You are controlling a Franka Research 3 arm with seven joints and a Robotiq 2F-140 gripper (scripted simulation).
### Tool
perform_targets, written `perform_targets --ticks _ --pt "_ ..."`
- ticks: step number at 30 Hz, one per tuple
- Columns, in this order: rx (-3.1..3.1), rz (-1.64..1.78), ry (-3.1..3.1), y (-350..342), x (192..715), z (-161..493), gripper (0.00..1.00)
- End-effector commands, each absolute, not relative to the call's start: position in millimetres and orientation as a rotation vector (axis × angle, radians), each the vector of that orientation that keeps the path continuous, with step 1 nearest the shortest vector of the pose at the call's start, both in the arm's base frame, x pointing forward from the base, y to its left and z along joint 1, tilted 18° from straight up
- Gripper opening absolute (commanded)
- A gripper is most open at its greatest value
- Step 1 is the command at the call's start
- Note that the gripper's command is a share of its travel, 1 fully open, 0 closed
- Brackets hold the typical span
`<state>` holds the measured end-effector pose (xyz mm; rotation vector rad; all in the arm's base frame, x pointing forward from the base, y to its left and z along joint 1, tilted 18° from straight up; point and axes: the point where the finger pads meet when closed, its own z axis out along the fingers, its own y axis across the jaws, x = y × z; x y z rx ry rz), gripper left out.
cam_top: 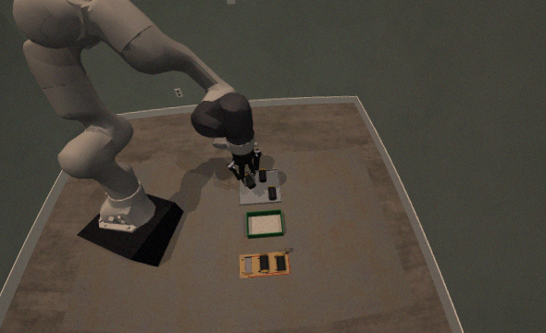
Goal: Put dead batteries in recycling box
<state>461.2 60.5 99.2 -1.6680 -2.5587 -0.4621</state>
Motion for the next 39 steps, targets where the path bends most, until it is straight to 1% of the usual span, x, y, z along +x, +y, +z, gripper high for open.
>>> perform_targets --ticks 1,13,29,37,39 --pt "-2.108 -0.437 -2.136 61 463 102 0.16" --pt "-2.239 -0.422 -1.972 61 463 102 0.16" --pt "-2.247 -0.420 -1.960 60 463 102 0.16" --pt "-2.247 -0.420 -1.960 32 459 93 0.16" --pt "-2.247 -0.420 -1.960 13 456 87 0.16"
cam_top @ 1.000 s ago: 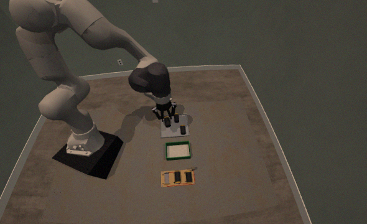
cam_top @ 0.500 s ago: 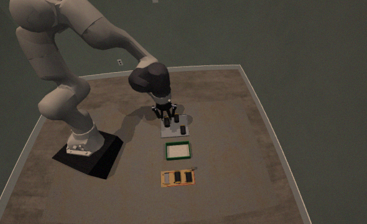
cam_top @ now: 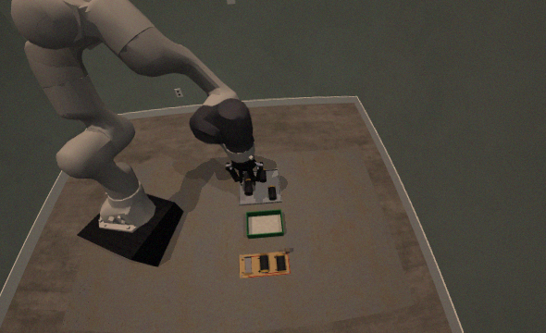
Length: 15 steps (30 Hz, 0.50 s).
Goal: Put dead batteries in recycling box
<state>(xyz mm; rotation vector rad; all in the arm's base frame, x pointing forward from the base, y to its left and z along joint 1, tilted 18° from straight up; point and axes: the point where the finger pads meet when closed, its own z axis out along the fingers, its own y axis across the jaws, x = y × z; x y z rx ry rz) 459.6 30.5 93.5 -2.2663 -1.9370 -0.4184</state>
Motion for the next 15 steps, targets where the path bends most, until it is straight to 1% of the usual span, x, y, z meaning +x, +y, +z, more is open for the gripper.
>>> perform_targets --ticks 1,12,13,15 --pt "-2.247 -0.420 -1.960 1 454 83 0.16" --pt "-2.247 -0.420 -1.960 -159 428 33 0.16" --pt "-2.247 -0.420 -1.960 -171 426 29 0.16" --pt "-2.247 -0.420 -1.960 -171 426 29 0.16"
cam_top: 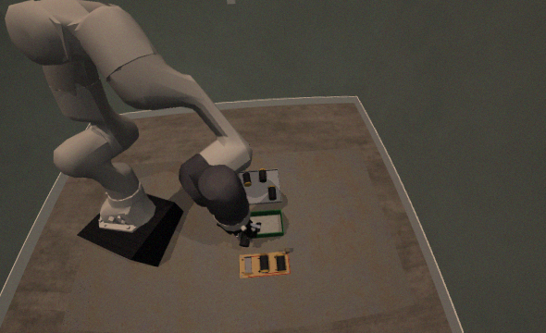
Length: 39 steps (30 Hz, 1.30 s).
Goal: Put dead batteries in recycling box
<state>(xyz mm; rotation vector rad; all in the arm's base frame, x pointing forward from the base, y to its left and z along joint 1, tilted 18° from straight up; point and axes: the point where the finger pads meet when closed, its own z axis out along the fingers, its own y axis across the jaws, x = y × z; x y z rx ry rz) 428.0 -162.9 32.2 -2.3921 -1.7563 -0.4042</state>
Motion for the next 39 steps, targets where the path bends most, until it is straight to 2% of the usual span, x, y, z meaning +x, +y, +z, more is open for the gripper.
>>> perform_targets --ticks 1,11,39 --pt "-2.247 -0.420 -1.960 -182 425 26 0.16" --pt "-2.247 -0.420 -1.960 -243 415 7 0.16" --pt "-2.156 -0.431 -2.078 -245 415 6 0.16"
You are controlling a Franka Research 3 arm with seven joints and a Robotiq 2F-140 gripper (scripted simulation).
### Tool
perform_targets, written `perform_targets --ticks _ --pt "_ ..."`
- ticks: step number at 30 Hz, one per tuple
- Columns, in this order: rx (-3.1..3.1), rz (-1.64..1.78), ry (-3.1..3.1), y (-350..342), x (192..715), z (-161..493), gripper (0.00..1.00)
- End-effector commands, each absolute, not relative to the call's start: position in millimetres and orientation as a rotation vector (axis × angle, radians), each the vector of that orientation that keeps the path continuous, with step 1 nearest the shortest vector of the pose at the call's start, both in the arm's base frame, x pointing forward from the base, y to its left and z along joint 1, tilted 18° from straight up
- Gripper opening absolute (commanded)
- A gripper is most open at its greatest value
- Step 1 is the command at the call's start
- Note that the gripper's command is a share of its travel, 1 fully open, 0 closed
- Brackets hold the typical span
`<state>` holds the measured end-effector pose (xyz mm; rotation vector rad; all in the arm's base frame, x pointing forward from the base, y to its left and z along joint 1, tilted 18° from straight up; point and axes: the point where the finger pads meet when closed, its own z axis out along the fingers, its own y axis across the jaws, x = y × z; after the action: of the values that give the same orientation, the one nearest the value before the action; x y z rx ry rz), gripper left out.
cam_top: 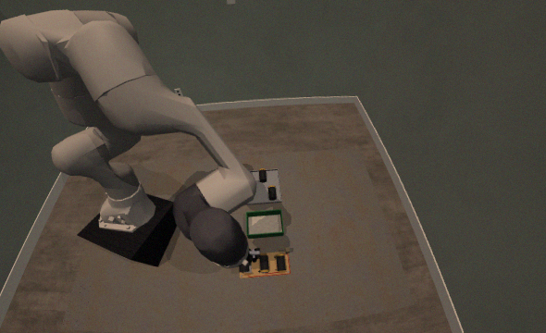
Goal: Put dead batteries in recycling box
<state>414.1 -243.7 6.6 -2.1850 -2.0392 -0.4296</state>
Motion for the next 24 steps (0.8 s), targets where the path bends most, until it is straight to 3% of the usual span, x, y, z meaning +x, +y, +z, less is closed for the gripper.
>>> perform_targets --ticks 1,8,24 --pt "-2.156 -0.431 -2.078 -245 415 6 0.16" --pt "-2.156 -0.431 -2.078 -228 422 -52 0.16" --pt "-2.156 -0.431 -2.078 -227 422 -53 0.16"
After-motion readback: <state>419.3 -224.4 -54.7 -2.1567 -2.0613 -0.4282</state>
